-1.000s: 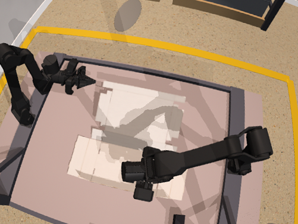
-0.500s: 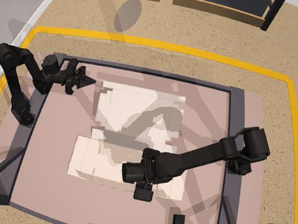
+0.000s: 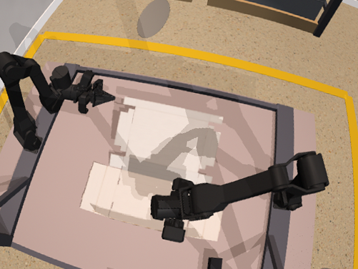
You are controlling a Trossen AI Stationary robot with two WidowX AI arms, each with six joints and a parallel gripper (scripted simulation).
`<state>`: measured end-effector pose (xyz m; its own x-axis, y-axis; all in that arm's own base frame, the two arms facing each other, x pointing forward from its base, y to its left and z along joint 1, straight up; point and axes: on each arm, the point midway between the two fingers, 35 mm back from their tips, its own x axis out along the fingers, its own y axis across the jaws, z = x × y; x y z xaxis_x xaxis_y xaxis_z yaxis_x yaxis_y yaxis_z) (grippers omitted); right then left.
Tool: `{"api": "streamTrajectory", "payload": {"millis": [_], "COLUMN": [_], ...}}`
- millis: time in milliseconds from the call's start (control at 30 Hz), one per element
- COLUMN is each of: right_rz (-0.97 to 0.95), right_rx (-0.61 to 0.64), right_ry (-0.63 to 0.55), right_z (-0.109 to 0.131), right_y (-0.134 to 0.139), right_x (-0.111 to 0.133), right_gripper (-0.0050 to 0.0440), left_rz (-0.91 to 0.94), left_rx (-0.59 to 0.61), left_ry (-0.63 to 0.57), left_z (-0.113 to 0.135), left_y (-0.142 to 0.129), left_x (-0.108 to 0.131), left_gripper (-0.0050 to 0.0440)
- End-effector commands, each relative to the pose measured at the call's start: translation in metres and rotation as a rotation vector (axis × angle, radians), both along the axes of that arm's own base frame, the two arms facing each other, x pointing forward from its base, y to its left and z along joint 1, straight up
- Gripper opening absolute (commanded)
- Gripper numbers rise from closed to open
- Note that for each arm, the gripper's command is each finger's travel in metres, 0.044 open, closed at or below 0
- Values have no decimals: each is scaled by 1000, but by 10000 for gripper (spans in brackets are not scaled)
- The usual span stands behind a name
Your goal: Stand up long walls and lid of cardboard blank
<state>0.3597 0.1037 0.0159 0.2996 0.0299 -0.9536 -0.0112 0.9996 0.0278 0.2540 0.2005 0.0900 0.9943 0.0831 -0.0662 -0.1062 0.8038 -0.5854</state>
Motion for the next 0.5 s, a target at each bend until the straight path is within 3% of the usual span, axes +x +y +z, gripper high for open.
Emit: {"api": "streamTrajectory", "payload": {"millis": [0, 367, 467], "right_rz": [-2, -1, -1], "right_rx": [-20, -15, -14], "right_ry": [84, 70, 66], "right_z": [-33, -41, -38], "right_y": [-8, -10, -9], "right_x": [-25, -33, -30], "right_gripper": [203, 203, 203], "left_rz": [3, 3, 3], "left_rx": [11, 11, 11], "left_ry": [-9, -9, -9], "left_z": [4, 4, 5], "left_y": [1, 1, 2], "left_x": [1, 1, 0], "left_gripper": [0, 0, 70]}}
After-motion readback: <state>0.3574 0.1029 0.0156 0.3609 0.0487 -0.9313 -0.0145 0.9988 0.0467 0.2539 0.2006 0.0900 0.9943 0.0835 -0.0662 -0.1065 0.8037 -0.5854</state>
